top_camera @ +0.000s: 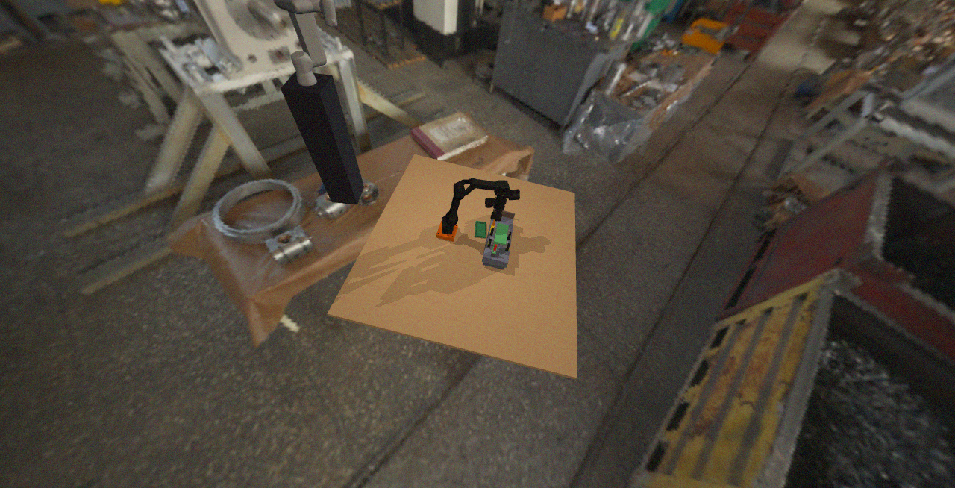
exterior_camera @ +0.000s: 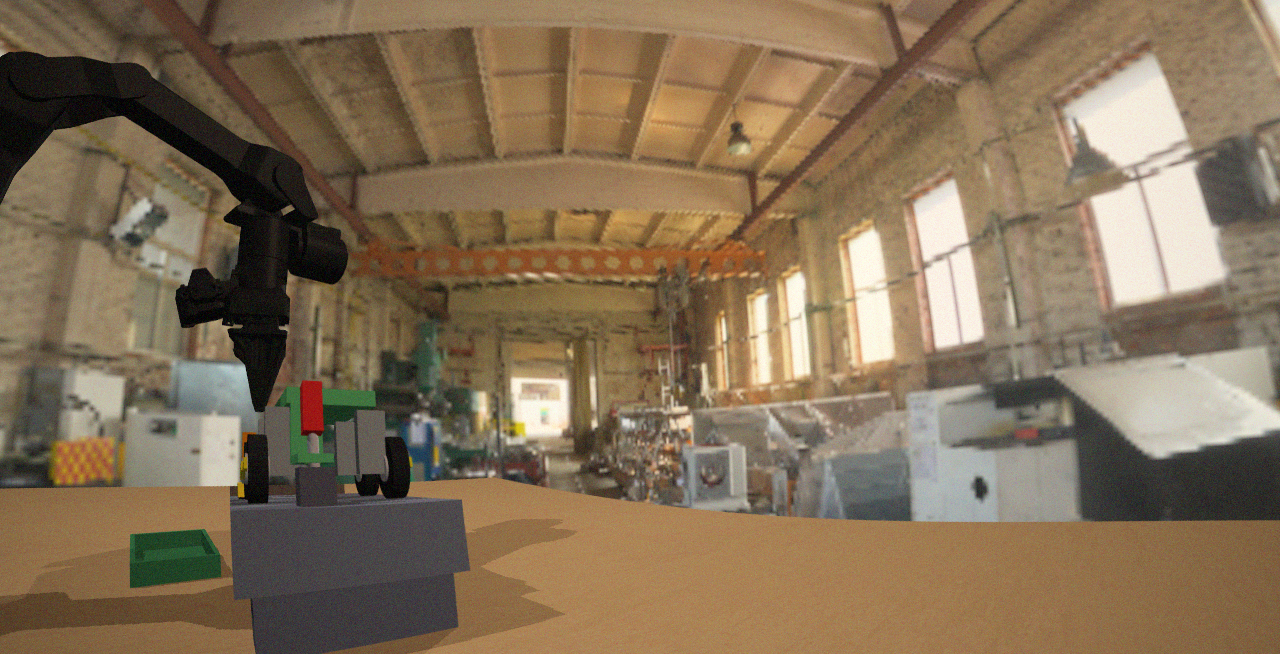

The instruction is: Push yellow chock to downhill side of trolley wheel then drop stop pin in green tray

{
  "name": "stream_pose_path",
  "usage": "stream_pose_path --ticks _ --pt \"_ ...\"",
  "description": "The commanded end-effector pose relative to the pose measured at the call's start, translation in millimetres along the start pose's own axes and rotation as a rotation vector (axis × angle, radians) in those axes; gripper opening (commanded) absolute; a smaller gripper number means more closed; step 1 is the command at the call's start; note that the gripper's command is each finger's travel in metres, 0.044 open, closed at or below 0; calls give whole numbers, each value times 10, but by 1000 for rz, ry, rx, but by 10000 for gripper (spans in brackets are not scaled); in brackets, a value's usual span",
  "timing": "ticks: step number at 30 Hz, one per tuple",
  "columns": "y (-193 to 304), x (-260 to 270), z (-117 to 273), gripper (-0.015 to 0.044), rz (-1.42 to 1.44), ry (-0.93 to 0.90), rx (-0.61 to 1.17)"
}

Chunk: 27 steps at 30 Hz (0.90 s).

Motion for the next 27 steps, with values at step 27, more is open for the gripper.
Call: stream_pose_path --ticks 27 --pt "76 1956 213 190 -1481 -204 91"
Point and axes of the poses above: the point midway between the two fingers, 35 mm back from their tips, its own z axis back along the fingers, its own x axis across the jaws, y = z × x, the point moved 2 cm from there along z, back along the fingers, and after that the axes turned 11 degrees about z, right-handed, at the moved point
